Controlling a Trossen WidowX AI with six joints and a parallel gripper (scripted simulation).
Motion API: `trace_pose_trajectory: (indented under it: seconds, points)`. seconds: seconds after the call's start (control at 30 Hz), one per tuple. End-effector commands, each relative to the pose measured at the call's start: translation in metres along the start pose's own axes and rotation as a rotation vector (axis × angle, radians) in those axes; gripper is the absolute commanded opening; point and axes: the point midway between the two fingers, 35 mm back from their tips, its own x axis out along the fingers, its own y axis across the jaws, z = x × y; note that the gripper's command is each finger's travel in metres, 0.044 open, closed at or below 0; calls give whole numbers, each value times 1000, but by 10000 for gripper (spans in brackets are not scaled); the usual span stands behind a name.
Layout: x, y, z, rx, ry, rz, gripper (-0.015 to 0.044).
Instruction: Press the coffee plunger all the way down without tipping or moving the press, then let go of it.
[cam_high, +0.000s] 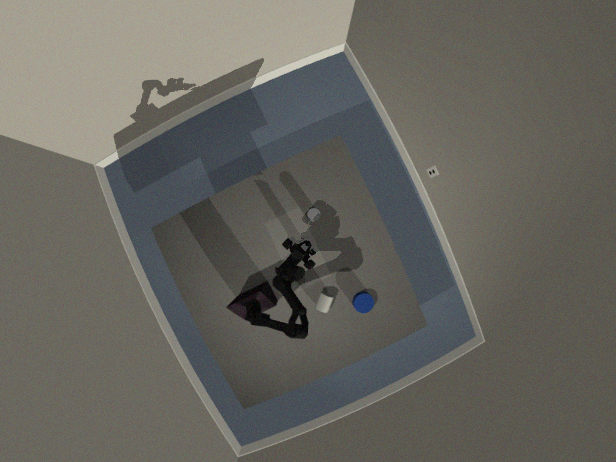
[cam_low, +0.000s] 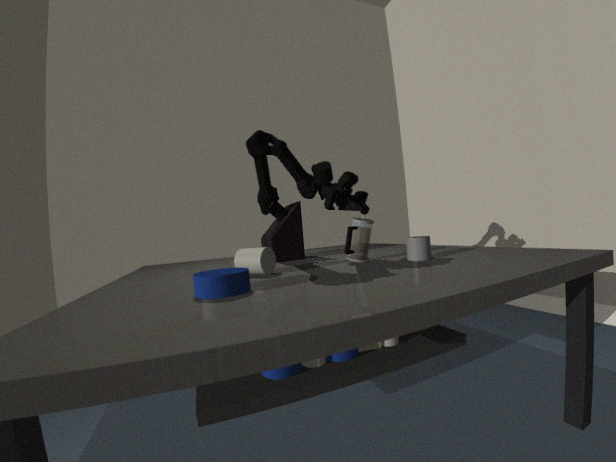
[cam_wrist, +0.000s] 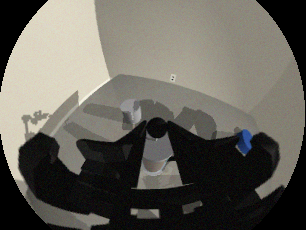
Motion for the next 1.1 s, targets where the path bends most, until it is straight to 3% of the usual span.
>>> trace_pose_trajectory:
  seconds: [0.0, 1.07]
  points:
    - [3, 0, -5, -5, 19, 0, 116]
    - [7, 0, 3, -1, 4, -2, 116]
